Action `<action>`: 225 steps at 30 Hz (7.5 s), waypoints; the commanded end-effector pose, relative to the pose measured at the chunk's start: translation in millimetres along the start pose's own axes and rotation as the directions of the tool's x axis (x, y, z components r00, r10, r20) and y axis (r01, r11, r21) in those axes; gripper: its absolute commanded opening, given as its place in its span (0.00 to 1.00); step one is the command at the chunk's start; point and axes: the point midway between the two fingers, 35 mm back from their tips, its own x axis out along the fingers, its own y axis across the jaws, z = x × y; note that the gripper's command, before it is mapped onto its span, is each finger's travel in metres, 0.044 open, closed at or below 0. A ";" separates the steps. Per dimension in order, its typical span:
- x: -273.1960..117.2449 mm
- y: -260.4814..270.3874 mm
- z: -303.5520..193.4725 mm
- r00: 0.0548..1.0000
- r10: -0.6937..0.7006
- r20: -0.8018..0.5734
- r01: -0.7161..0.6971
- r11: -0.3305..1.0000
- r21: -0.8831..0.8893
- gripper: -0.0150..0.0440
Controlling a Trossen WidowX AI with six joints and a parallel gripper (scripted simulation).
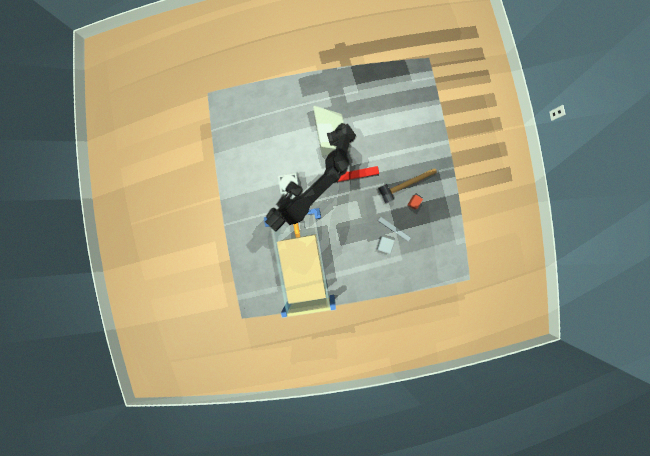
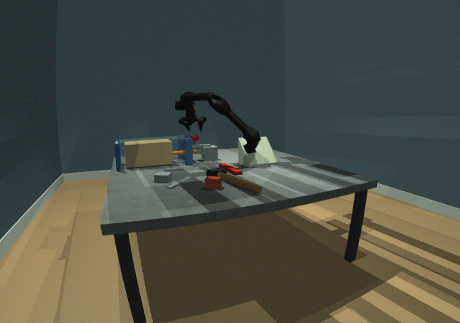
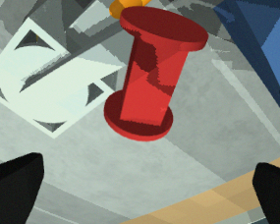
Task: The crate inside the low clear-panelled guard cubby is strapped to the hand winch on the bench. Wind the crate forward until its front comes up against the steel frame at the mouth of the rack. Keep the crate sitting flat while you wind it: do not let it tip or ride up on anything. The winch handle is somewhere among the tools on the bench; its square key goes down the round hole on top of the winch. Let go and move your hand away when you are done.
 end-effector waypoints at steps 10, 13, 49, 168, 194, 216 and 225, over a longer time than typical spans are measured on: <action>21.8 -0.2 9.7 1.000 0.011 0.001 -0.011 1.000 -0.001 1.00; 26.2 -0.3 11.9 1.000 0.011 0.001 -0.011 1.000 -0.001 1.00; 56.5 0.9 24.7 1.000 0.010 -0.004 -0.010 1.000 -0.006 0.50; 35.1 1.3 13.4 1.000 0.021 -0.005 -0.021 1.000 -0.002 0.78; -3.9 3.8 -3.7 1.000 0.015 -0.001 -0.015 1.000 0.005 0.25; -3.9 3.8 -3.7 1.000 0.015 -0.001 -0.015 1.000 0.005 0.25; -3.9 3.8 -3.7 1.000 0.015 -0.001 -0.015 1.000 0.005 0.25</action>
